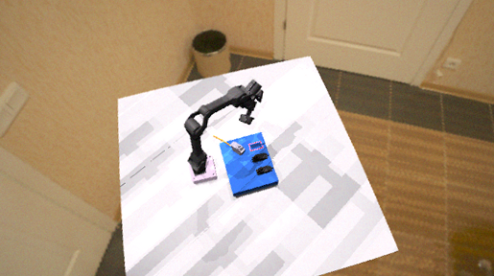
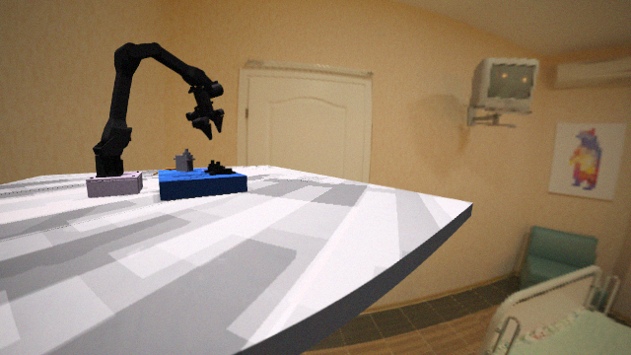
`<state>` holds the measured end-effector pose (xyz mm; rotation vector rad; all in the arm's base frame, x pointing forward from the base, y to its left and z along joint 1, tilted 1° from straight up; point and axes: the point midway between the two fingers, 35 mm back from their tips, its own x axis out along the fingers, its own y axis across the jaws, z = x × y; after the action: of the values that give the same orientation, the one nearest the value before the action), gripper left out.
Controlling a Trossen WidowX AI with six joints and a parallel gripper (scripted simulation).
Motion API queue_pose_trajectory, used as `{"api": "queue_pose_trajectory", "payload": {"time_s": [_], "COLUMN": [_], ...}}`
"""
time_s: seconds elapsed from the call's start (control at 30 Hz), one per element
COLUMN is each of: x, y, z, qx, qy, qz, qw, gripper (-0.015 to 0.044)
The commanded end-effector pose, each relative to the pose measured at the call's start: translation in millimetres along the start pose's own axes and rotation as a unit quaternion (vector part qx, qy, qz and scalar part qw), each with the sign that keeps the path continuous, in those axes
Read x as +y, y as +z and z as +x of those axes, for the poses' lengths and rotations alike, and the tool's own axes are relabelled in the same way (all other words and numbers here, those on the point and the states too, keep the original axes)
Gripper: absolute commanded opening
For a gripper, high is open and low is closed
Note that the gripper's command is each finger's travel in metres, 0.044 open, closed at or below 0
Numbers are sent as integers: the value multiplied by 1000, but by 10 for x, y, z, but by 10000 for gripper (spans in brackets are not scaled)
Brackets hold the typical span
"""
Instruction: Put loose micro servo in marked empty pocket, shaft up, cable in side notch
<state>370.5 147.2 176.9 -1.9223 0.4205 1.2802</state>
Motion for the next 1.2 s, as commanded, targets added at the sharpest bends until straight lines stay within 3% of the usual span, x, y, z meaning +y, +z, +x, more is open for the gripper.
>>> {"api": "queue_pose_trajectory", "payload": {"time_s": [0.0,0.33,1.17], "x": [614,1809,1960], "y": [41,256,309], "z": [-122,-397,-93], "qx": [-20,-67,-68], "qy": [70,209,212], "qz": [26,80,81], "qw": [997,972,972], "gripper": [440,440,440]}}
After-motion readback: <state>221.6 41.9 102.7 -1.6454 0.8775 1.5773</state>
